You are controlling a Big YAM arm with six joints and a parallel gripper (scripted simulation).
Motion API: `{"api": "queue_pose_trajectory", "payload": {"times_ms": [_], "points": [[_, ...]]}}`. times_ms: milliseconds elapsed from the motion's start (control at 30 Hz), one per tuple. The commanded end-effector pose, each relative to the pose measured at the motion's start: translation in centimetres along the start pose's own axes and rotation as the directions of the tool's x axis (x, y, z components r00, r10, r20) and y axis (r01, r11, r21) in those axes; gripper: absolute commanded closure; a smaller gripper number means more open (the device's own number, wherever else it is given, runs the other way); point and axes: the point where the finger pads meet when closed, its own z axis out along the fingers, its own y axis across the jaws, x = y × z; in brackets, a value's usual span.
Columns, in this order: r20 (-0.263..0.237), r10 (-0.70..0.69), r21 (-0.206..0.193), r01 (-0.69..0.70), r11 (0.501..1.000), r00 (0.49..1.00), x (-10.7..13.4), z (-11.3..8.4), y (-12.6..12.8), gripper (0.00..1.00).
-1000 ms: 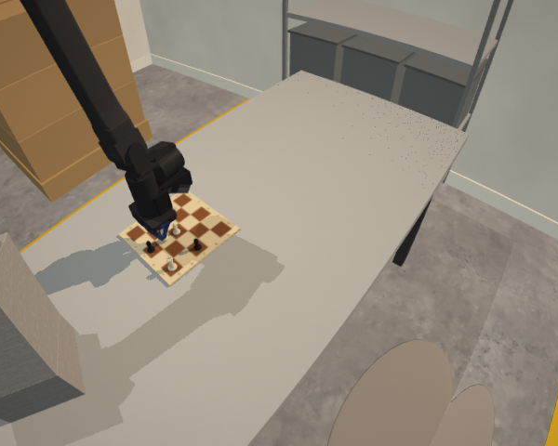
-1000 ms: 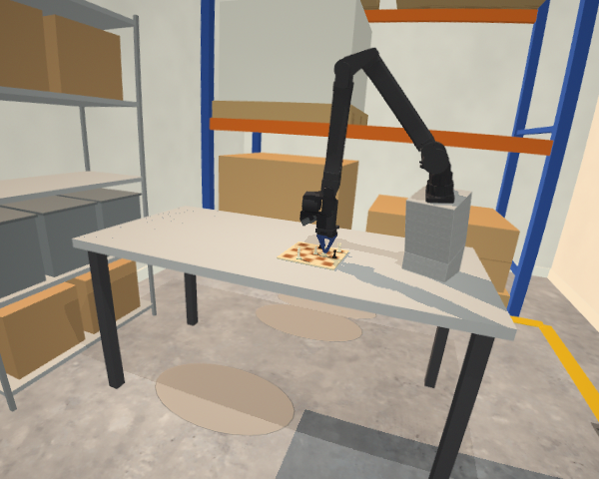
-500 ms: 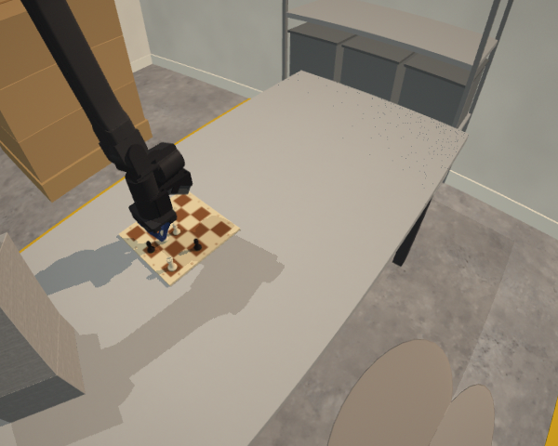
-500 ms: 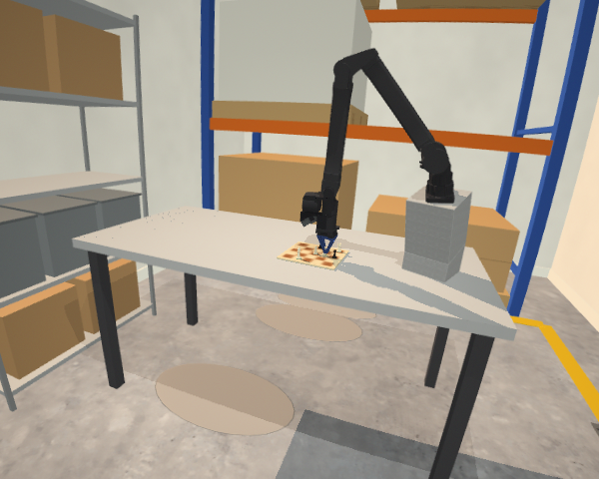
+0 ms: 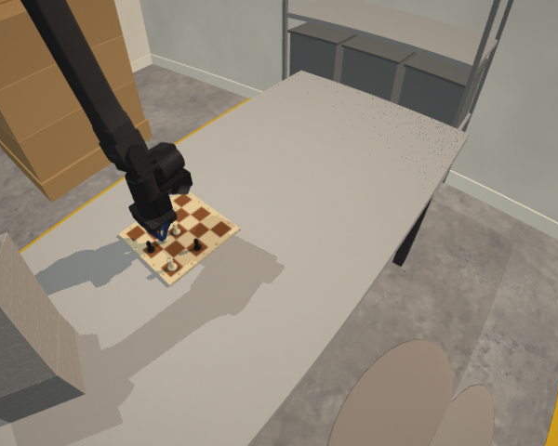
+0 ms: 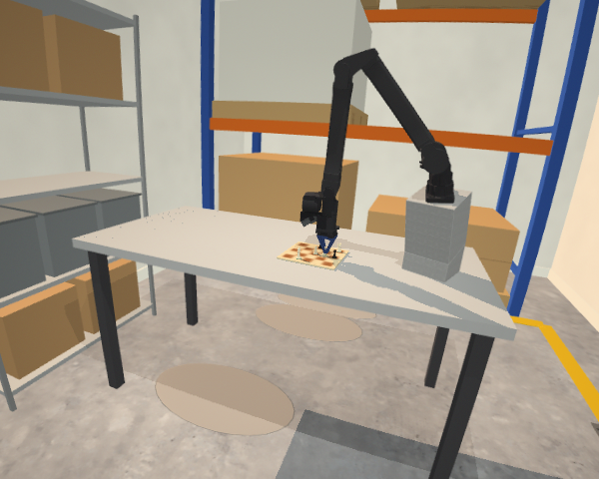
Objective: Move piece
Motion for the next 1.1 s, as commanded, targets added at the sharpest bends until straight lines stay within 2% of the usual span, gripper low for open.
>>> {"api": "queue_pose_trajectory", "payload": {"times_ms": [0,1067], "points": [[0.023,0.007,-0.001,-0.007,1.0,1.0,-0.95,-0.43,0.11,1.0],[0.014,0.003,0.0,-0.003,1.0,1.0,-0.72,0.55,0.2,1.0]]}}
